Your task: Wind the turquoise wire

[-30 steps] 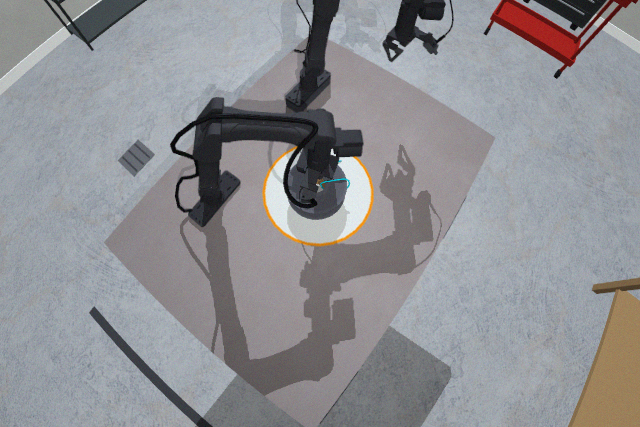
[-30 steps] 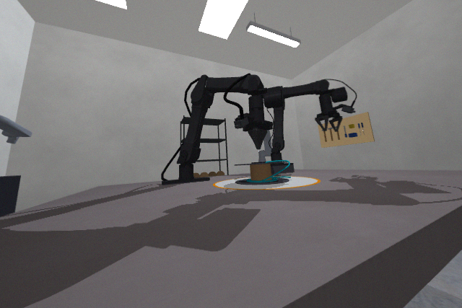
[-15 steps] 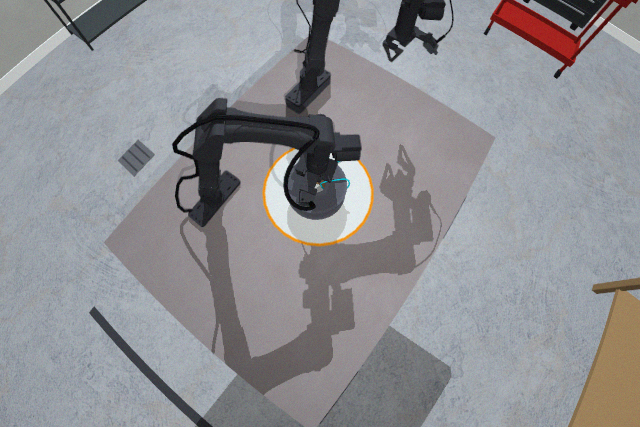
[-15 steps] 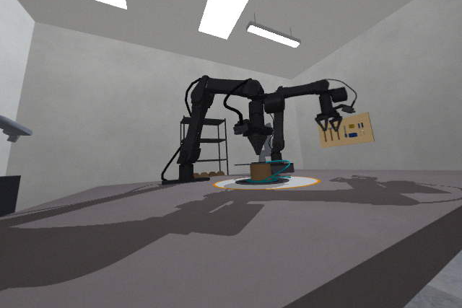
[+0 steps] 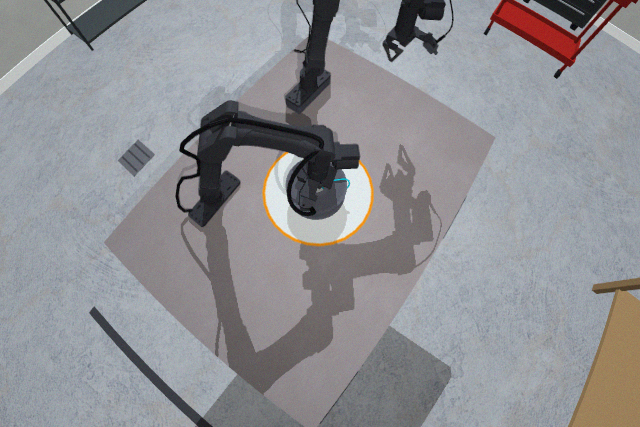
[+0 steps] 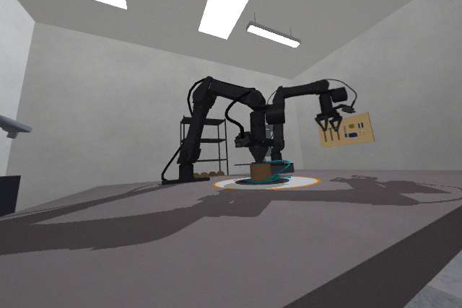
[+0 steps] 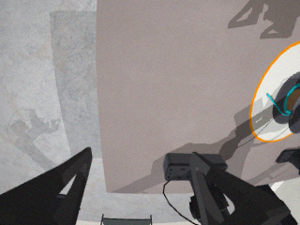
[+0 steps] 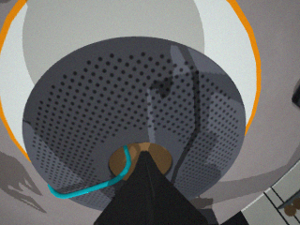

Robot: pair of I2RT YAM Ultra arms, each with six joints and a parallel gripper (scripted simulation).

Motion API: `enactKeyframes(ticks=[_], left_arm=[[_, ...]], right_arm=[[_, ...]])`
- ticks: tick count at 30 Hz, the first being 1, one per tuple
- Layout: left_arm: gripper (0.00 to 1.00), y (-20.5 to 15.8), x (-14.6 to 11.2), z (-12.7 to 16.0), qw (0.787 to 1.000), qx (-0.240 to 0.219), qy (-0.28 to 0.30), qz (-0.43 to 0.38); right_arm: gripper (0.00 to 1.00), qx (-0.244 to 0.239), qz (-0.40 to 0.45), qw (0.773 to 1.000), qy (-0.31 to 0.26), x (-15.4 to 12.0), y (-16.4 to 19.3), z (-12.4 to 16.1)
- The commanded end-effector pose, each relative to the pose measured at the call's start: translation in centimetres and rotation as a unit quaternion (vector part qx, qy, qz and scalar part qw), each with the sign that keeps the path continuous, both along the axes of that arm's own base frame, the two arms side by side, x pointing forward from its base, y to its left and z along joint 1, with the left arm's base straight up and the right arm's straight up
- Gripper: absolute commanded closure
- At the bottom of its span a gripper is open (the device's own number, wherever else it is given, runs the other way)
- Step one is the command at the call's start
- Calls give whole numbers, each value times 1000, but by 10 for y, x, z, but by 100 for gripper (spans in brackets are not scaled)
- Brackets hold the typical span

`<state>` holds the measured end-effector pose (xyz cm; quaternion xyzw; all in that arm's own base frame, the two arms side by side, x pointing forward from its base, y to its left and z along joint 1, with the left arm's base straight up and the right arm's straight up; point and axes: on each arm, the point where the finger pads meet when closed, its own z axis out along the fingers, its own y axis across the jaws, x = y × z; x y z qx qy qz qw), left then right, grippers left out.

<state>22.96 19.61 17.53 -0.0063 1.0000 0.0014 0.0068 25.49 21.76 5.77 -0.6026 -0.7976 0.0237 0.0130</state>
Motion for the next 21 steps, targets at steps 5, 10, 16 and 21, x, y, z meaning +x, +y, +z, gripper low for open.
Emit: enactKeyframes(ticks=[5,10,16,21], left_arm=[[0,1,6,18,1000,22,-21,-2],[0,1,6,18,1000,22,-21,-2],[0,1,6,18,1000,22,-21,-2],[0,1,6,18,1000,22,-21,-2]], right_arm=[[100,11,-4,1000,-25,15,3,-5],[100,11,-4,1000,-25,13,2,-7],[100,11,-4,1000,-25,10,2,-3],[100,11,-4,1000,-25,10,2,0]])
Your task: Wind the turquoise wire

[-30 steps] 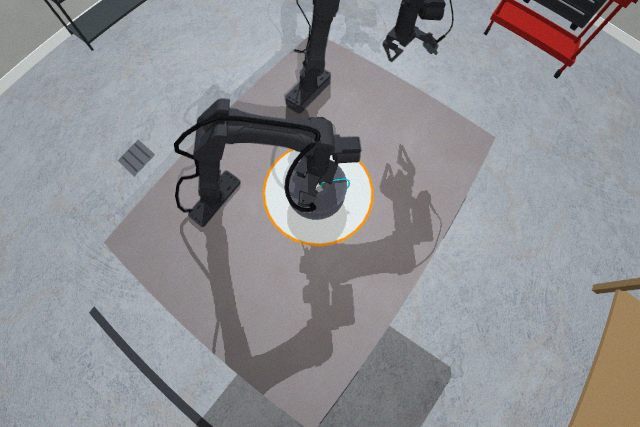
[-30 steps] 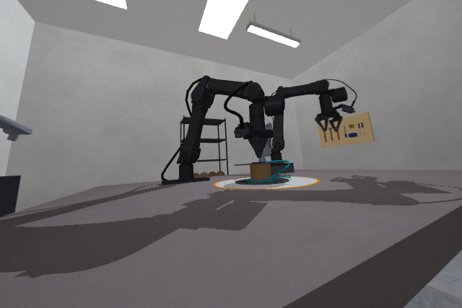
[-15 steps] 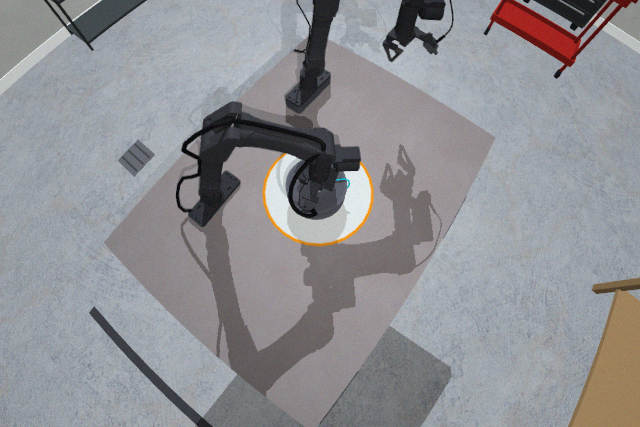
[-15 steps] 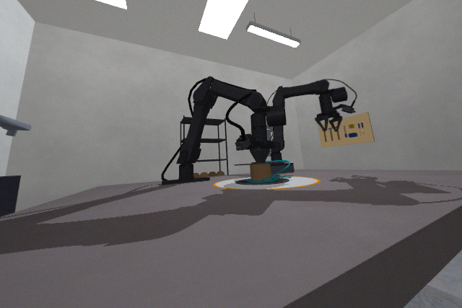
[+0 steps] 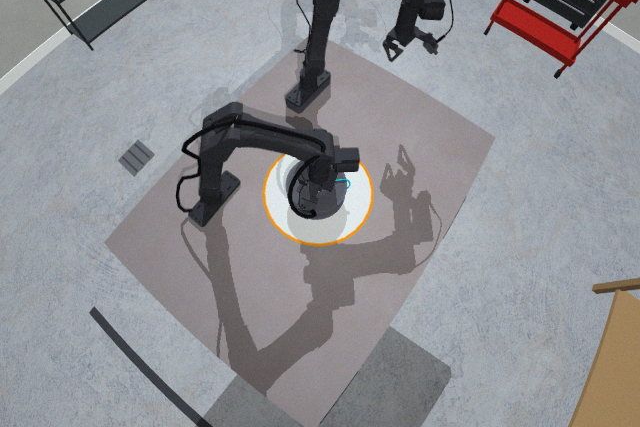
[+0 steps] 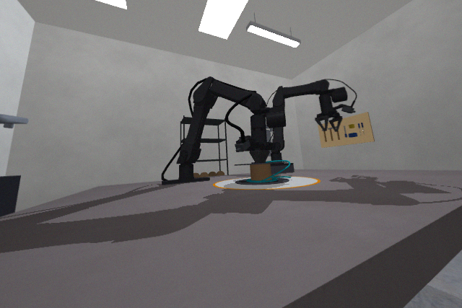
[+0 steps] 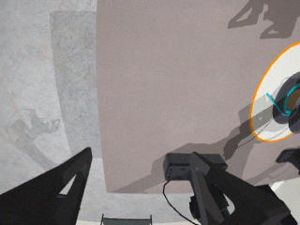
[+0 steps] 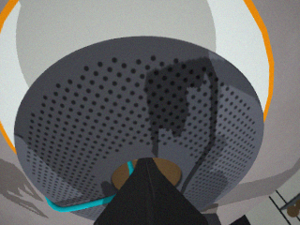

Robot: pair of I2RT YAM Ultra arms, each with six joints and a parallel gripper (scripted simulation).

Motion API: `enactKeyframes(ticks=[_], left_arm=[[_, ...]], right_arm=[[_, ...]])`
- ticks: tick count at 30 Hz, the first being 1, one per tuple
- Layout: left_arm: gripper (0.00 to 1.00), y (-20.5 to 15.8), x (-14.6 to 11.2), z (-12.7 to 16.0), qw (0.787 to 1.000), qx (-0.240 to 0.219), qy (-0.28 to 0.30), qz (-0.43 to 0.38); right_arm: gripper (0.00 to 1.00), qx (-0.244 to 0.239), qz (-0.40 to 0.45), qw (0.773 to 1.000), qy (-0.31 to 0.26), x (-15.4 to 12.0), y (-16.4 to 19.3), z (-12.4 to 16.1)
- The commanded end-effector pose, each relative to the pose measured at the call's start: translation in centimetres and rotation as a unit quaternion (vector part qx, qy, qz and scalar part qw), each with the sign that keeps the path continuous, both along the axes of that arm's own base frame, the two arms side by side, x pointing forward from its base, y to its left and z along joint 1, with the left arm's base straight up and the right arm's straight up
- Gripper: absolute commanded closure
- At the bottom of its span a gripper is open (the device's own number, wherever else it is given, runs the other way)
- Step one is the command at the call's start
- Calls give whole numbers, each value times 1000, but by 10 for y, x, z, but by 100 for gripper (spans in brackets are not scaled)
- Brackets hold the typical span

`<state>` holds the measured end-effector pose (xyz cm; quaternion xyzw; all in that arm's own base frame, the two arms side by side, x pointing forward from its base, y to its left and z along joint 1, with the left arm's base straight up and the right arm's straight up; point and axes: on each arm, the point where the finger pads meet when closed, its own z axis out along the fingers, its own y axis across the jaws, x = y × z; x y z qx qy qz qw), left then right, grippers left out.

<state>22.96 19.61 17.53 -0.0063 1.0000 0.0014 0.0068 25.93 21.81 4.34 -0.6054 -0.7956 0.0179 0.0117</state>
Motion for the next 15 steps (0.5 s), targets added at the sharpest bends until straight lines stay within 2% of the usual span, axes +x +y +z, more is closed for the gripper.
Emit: enactKeyframes(ticks=[1,15], left_arm=[[0,1,6,18,1000,22,-21,-2],[0,1,6,18,1000,22,-21,-2]], right_arm=[[100,7,0,1000,-20,5,1,15],[100,7,5,1000,-20,4,3,26]])
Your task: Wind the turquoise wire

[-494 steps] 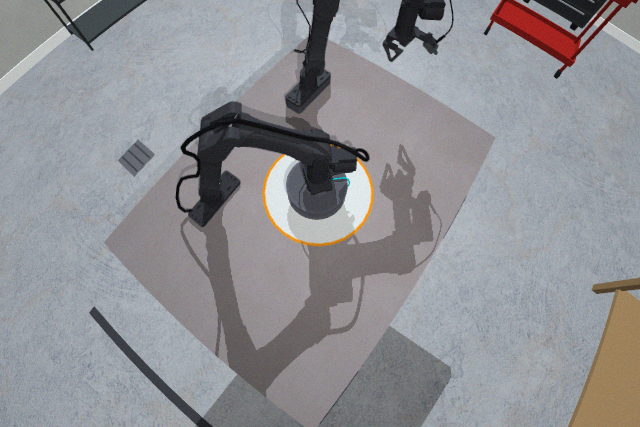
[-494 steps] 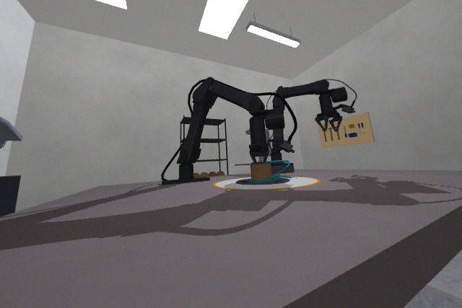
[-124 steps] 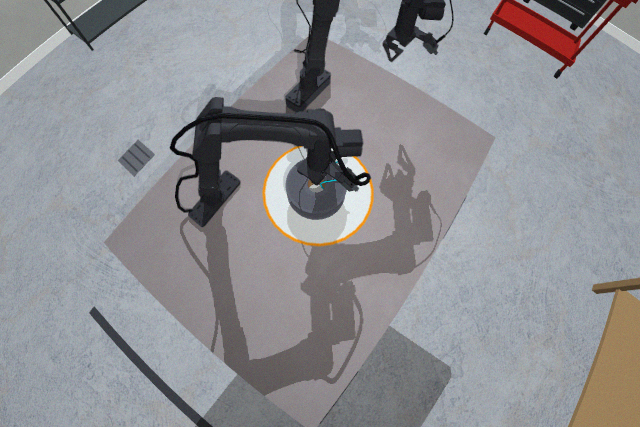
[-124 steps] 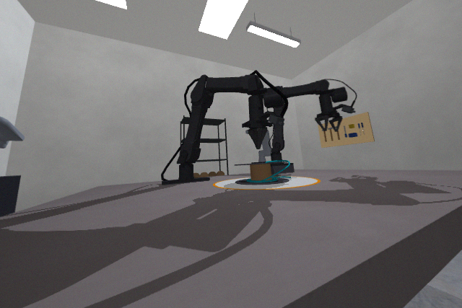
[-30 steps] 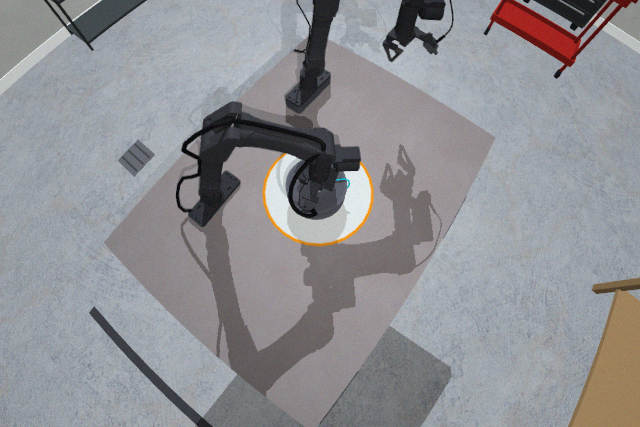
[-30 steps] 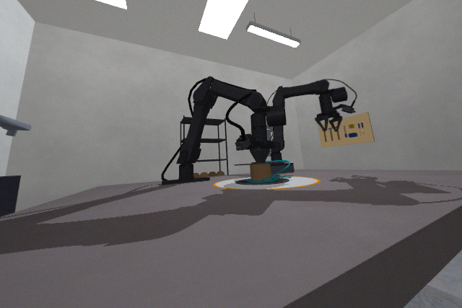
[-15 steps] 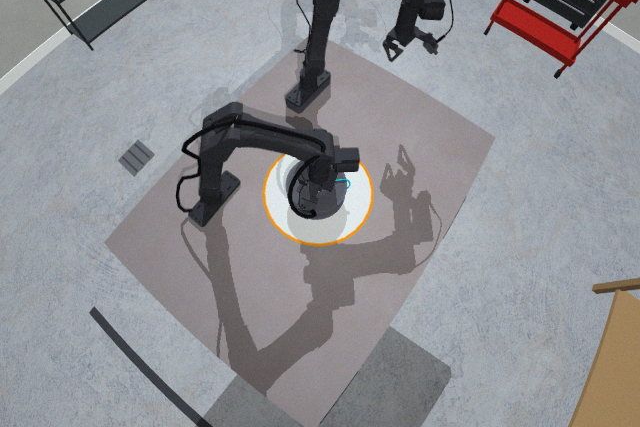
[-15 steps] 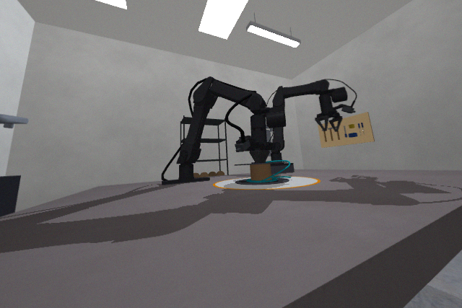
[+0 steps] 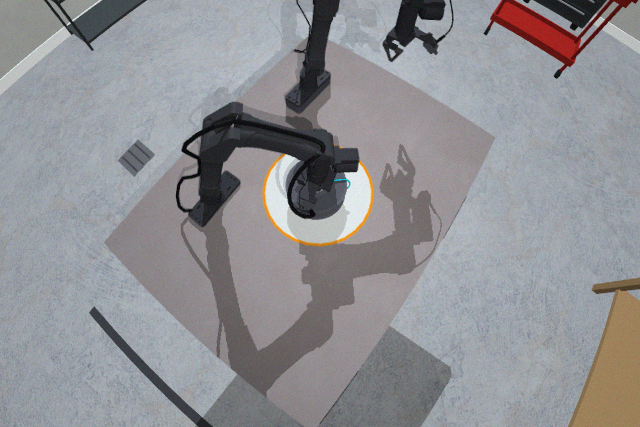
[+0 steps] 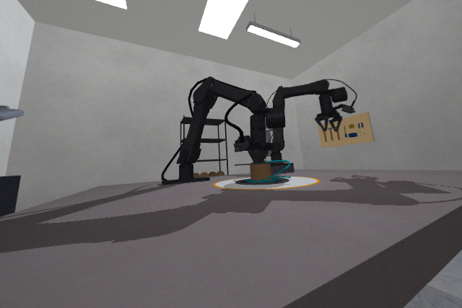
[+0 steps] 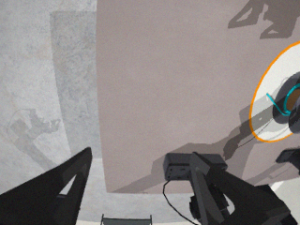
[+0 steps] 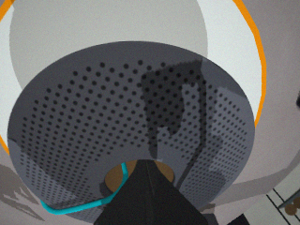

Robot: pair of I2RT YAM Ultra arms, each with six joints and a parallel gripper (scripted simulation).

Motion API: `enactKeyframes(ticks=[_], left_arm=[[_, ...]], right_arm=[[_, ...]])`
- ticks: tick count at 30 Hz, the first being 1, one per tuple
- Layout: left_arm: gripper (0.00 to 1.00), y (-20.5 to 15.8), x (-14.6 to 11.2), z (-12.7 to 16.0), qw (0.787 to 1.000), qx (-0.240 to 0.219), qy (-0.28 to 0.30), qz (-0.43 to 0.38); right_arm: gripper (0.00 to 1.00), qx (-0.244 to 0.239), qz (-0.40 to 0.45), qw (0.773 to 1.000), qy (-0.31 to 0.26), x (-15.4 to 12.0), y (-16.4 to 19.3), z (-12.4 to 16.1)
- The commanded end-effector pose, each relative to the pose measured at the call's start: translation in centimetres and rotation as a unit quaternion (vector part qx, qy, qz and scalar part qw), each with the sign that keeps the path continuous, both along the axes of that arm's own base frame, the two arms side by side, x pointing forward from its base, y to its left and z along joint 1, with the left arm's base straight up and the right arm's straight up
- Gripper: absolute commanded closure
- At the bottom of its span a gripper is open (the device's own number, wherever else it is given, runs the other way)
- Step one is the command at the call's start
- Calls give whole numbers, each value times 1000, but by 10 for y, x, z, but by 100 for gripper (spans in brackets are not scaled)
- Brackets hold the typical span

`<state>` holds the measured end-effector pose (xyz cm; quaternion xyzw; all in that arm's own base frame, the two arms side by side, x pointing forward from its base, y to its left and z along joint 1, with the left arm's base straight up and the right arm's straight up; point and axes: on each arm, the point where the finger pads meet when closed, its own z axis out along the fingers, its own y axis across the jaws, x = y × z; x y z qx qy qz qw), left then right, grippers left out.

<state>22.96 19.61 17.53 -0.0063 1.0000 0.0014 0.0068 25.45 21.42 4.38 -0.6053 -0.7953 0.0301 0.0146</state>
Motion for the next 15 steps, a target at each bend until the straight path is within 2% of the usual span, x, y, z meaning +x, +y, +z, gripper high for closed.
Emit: enactKeyframes(ticks=[1,5,9,11,15], left_arm=[[0,1,6,18,1000,22,-21,-2],[0,1,6,18,1000,22,-21,-2],[0,1,6,18,1000,22,-21,-2],[0,1,6,18,1000,22,-21,-2],[0,1,6,18,1000,22,-21,-2]], right_arm=[[100,15,5,999,-30,9,7,26],[100,16,35,999,-29,9,7,26],[100,19,132,991,-28,9,7,26],[100,21,202,979,-26,9,7,26],[100,23,341,940,-20,9,7,26]])
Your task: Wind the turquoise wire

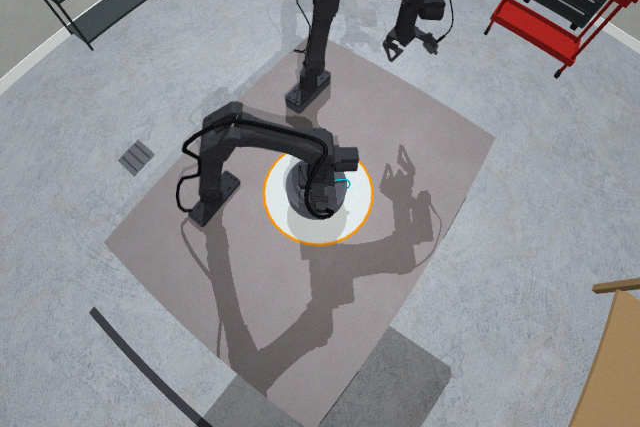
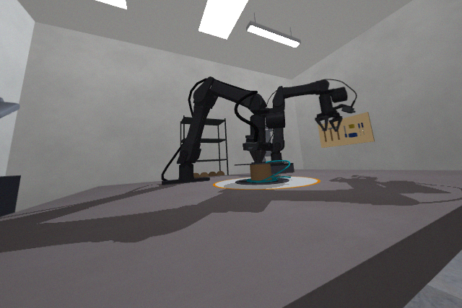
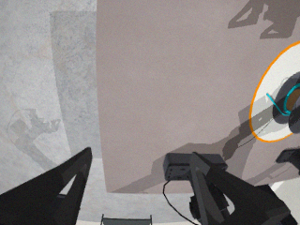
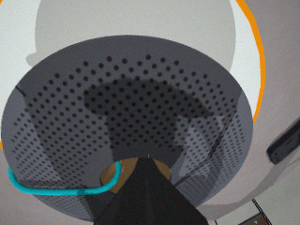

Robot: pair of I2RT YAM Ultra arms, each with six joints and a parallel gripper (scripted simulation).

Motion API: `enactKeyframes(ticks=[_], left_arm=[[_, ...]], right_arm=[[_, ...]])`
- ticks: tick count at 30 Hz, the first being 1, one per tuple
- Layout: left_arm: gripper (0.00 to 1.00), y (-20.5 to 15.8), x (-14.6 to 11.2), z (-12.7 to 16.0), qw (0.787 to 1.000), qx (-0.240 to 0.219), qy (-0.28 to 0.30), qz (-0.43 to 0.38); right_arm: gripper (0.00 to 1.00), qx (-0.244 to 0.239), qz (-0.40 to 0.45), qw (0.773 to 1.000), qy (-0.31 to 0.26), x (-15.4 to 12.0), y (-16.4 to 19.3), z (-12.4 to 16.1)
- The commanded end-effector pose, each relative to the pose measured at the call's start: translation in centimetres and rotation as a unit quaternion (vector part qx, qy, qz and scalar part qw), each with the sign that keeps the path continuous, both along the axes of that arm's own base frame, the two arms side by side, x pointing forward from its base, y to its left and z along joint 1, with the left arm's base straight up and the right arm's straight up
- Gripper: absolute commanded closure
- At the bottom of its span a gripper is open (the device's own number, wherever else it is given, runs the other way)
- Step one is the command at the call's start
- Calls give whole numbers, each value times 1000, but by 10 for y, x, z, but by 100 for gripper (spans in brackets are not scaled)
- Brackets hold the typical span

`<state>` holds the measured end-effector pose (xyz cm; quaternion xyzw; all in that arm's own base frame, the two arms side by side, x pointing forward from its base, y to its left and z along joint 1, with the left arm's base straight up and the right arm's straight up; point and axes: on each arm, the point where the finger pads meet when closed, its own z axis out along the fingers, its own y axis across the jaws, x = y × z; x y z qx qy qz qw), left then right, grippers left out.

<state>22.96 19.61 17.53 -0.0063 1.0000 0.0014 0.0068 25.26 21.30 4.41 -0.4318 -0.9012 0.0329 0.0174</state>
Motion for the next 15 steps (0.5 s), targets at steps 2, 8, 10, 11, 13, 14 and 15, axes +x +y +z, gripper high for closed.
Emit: enactKeyframes(ticks=[2,8,10,11,13,14,15], left_arm=[[0,1,6,18,1000,22,-21,-2],[0,1,6,18,1000,22,-21,-2],[0,1,6,18,1000,22,-21,-2],[0,1,6,18,1000,22,-21,-2],[0,1,6,18,1000,22,-21,-2],[0,1,6,18,1000,22,-21,-2],[0,1,6,18,1000,22,-21,-2]], right_arm=[[100,24,202,979,-19,11,8,26],[100,28,354,935,-14,11,8,26],[100,28,407,913,-11,11,8,26],[100,29,433,901,-10,11,8,26],[100,30,484,874,-8,11,8,26],[100,30,509,860,-7,11,8,26],[100,31,533,845,-7,11,8,26]])
